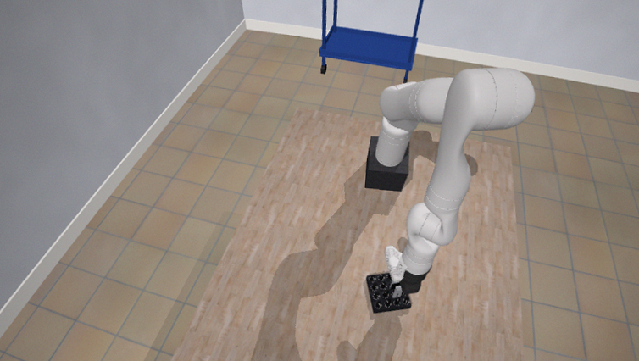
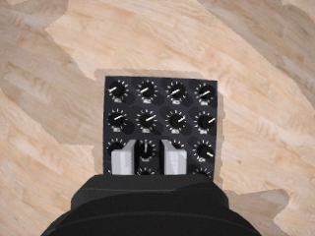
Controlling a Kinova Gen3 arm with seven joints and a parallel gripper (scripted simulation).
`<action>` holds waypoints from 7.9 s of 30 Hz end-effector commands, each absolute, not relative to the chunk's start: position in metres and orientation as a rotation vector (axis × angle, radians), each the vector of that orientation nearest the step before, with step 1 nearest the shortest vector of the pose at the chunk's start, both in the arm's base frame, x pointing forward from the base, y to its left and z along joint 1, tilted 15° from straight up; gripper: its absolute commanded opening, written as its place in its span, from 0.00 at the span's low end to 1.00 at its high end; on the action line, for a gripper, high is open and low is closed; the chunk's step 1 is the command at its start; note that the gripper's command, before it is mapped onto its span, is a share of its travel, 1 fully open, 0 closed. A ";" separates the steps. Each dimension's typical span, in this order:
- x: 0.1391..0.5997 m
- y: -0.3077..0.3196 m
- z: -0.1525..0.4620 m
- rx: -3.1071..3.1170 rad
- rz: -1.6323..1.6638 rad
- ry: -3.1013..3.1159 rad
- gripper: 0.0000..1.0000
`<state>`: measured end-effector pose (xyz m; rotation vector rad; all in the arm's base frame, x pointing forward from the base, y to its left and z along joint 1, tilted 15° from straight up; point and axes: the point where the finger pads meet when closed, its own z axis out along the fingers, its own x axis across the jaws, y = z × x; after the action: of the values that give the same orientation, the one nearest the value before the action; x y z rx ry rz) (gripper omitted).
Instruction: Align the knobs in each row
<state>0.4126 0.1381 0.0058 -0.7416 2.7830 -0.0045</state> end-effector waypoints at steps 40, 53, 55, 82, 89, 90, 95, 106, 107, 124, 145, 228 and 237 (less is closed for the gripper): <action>0.415 0.139 0.005 -0.760 -0.008 2.774 0.30; 0.415 0.139 0.005 -0.760 -0.008 2.774 0.30; 0.415 0.139 0.005 -0.760 -0.008 2.774 0.30; 0.417 0.139 0.006 -0.718 -0.001 2.783 0.30; 0.417 0.140 0.006 -0.653 0.008 2.798 0.30; 0.417 0.140 0.006 -0.641 0.009 2.801 0.30; 0.417 0.140 0.006 -0.600 0.015 2.810 0.30; 0.417 0.140 0.006 -0.401 0.043 2.846 0.30; 0.417 0.140 0.006 -0.379 0.046 2.849 0.30; 0.417 0.140 0.006 -0.011 0.096 2.879 0.30; 0.417 0.140 0.006 0.467 0.158 2.852 0.30; 0.416 0.139 0.006 1.566 0.289 2.491 0.30; 0.416 0.139 0.006 1.566 0.289 2.491 0.30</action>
<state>0.4154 0.1370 0.0064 1.5505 2.4964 0.2839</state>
